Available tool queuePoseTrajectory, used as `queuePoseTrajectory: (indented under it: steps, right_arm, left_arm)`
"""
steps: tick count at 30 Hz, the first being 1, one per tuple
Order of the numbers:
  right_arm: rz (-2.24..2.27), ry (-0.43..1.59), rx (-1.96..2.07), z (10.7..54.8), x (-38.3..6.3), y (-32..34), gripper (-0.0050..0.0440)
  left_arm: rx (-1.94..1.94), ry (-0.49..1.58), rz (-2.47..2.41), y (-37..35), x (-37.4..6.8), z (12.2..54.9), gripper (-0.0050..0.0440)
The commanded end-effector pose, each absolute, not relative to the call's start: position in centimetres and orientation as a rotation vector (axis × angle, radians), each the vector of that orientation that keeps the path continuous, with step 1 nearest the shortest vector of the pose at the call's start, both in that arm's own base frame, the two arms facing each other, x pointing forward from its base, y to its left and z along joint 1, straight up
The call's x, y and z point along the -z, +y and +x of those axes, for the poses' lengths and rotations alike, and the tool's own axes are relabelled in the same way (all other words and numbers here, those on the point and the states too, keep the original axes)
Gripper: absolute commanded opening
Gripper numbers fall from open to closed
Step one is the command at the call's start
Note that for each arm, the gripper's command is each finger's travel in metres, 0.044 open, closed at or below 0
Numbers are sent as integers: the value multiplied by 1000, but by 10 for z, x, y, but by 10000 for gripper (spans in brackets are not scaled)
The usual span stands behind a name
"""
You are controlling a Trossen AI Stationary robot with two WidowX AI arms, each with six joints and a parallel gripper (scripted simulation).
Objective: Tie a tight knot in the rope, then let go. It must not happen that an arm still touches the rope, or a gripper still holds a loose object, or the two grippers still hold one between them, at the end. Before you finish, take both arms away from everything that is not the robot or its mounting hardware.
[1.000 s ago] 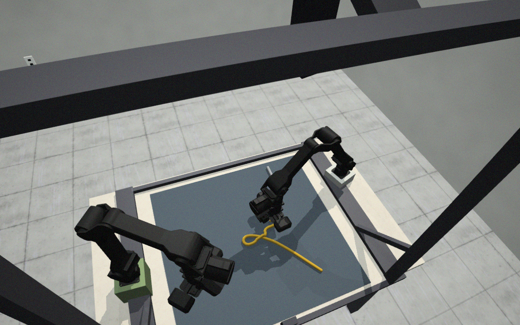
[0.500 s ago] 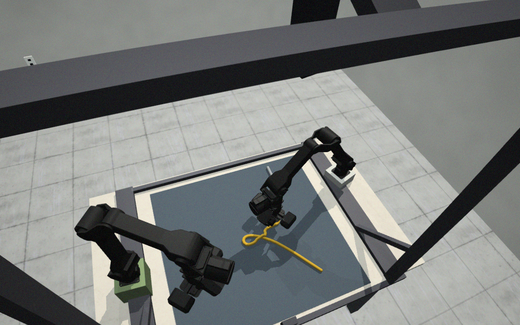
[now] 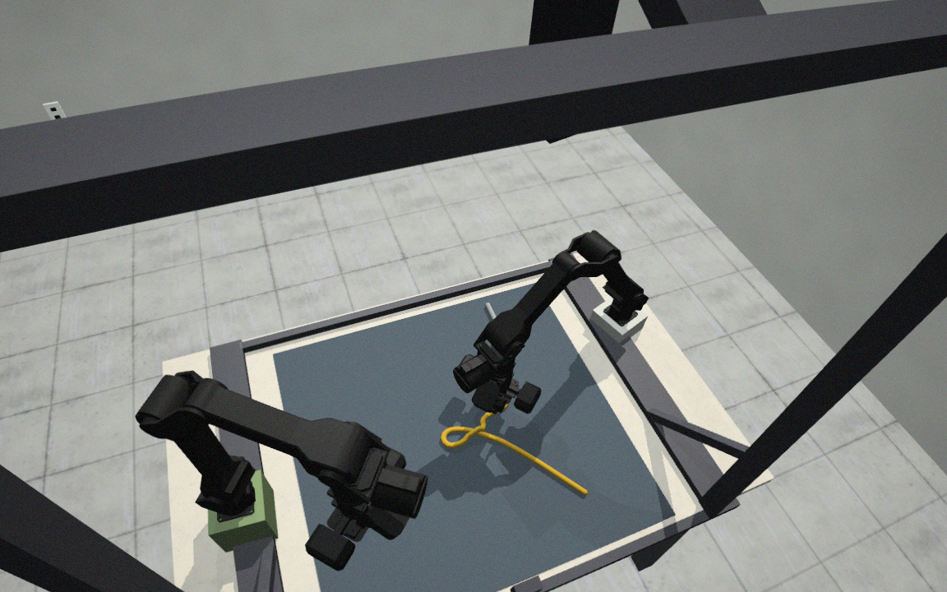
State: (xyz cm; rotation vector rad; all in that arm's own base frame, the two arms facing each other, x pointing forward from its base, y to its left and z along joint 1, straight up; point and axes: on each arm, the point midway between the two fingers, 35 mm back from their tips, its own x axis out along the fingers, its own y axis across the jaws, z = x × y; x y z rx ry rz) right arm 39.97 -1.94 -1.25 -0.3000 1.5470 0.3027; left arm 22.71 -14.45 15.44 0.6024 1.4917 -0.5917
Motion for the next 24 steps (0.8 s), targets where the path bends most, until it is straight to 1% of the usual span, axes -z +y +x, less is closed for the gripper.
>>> queuePoseTrajectory:
  steps: [1,24]
  right_arm:
    - [-309,1524,-300,404,4,-20,35]
    - [-342,1518,-332,425,3,-9,35]
  left_arm:
    - [588,1475,600,-144,-159,228,100]
    - [588,1475,600,-144,-159,228,100]
